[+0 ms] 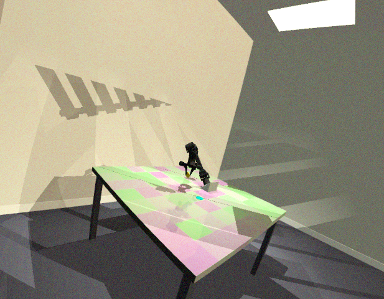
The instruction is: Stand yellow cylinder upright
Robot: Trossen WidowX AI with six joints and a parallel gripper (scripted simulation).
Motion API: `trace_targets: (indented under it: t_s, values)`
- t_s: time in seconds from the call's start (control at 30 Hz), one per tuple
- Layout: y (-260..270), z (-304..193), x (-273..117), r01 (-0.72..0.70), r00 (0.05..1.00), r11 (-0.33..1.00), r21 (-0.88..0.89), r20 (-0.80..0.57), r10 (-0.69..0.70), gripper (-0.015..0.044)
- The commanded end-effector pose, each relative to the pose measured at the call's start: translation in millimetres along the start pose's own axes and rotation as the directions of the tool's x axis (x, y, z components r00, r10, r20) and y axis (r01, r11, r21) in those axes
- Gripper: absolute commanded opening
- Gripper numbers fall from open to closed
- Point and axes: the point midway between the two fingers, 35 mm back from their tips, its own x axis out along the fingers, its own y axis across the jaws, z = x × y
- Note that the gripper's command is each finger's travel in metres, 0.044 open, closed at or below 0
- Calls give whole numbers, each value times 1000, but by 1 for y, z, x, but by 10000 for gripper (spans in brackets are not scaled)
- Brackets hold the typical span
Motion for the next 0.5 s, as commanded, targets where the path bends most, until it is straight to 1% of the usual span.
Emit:
trace_targets:
  t_s: [0.0, 0.47]
  values:
    - [8, 10, -1, -7, 1000, 1000, -16, 0, 7, 105]
    - [40, 44, -3, -14, 1000, 995, -101, -5, 13, 105]
